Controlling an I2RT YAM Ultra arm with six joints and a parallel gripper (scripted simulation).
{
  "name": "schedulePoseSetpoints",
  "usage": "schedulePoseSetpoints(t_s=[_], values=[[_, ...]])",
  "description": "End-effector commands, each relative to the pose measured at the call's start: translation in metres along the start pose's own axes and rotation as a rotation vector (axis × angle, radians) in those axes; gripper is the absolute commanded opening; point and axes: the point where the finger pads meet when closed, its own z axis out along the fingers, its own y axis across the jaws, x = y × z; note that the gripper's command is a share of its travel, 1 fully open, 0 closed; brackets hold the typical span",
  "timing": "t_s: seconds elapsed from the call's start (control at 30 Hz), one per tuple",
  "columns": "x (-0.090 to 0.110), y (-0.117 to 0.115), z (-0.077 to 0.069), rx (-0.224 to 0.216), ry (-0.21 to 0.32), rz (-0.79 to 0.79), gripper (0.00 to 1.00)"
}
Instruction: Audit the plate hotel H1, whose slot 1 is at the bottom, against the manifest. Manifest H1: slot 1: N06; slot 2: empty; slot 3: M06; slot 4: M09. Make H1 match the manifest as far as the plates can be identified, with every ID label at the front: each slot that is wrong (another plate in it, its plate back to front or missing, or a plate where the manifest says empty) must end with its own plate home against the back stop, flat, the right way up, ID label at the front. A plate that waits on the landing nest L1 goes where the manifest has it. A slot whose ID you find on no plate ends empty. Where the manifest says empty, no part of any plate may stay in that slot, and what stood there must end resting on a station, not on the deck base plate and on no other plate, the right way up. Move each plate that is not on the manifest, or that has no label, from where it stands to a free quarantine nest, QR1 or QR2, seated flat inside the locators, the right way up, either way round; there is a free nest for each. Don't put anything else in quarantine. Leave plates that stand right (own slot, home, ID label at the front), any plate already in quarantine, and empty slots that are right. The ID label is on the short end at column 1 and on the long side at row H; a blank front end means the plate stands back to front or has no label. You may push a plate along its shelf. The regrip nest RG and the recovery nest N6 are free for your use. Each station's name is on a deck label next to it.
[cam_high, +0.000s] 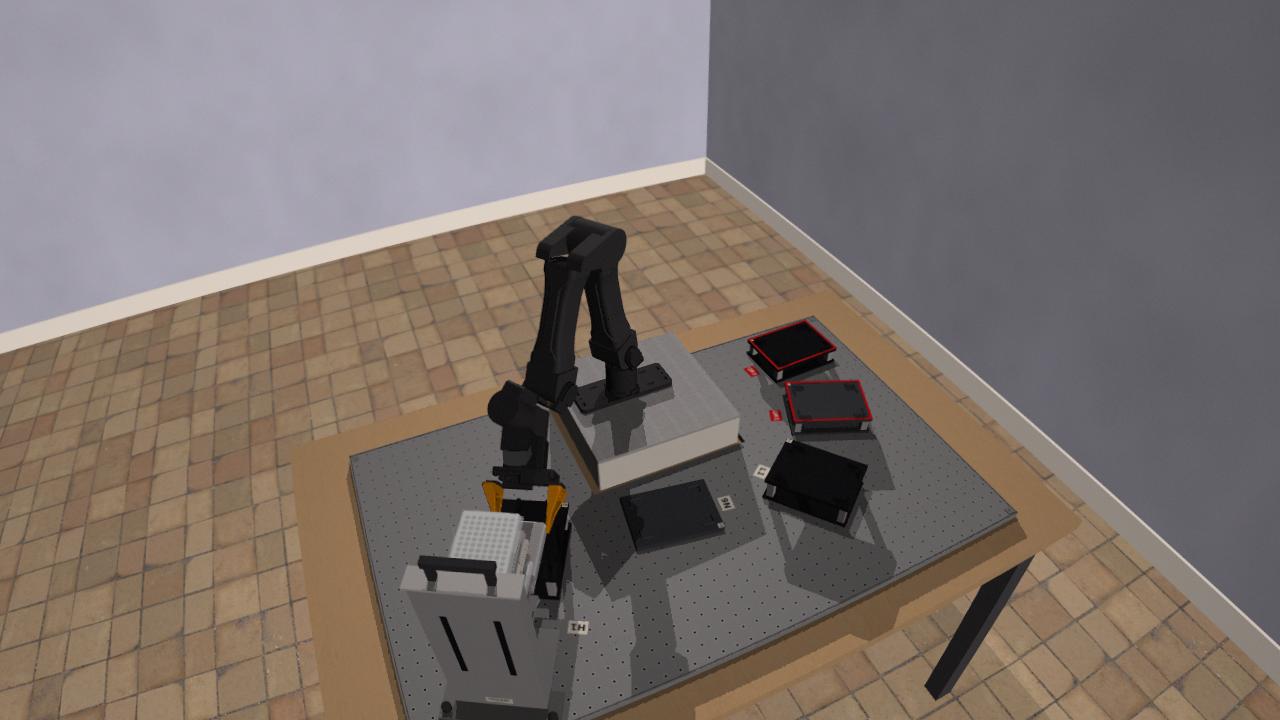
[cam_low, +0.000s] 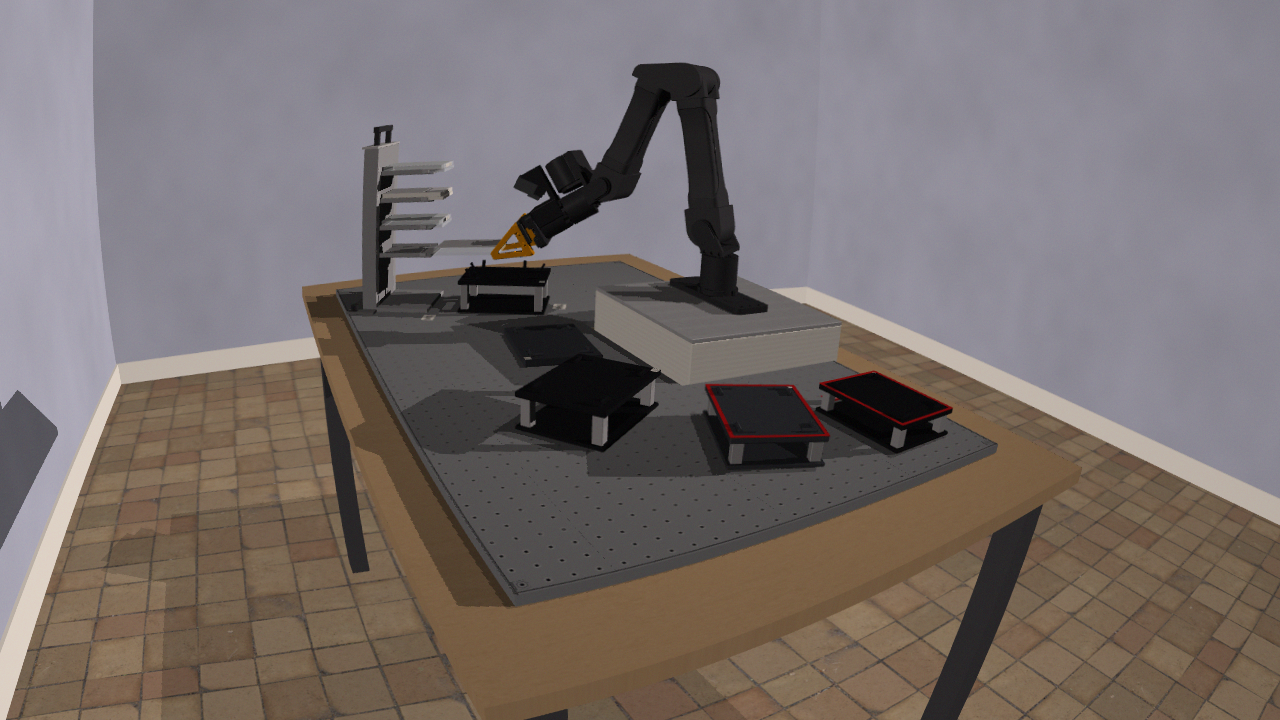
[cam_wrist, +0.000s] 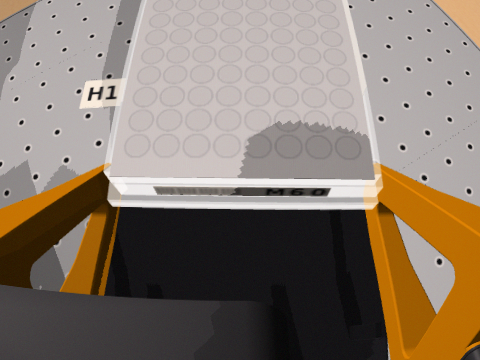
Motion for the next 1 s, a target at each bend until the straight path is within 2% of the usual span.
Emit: schedulePoseSetpoints(t_s=[0.0, 0.37, 0.4, 0.47, 0.53, 0.57, 0.6, 0.73, 0.77, 0.87, 0.93, 0.97], values=[[-0.010, -0.001, -0.010, 0.001, -0.043, -0.022, 0.86], [-0.003, -0.001, -0.020, 0.001, -0.042, -0.022, 0.86], [-0.022, -0.007, -0.019, 0.011, -0.079, -0.042, 0.86], [-0.001, -0.001, -0.024, 0.001, -0.042, -0.022, 0.86], [0.000, -0.001, -0.025, 0.001, -0.042, -0.022, 0.86], [-0.003, -0.002, -0.025, 0.003, -0.049, -0.026, 0.86], [-0.016, -0.005, -0.023, 0.007, -0.074, -0.041, 0.86], [-0.019, -0.004, -0.022, 0.004, -0.078, -0.045, 0.86], [-0.003, -0.002, -0.026, 0.004, -0.049, -0.026, 0.86], [0.004, -0.001, -0.029, 0.001, -0.042, -0.023, 0.86], [0.004, -0.001, -0.029, 0.001, -0.042, -0.023, 0.86], [-0.010, -0.007, -0.028, 0.011, -0.071, -0.038, 0.86]])
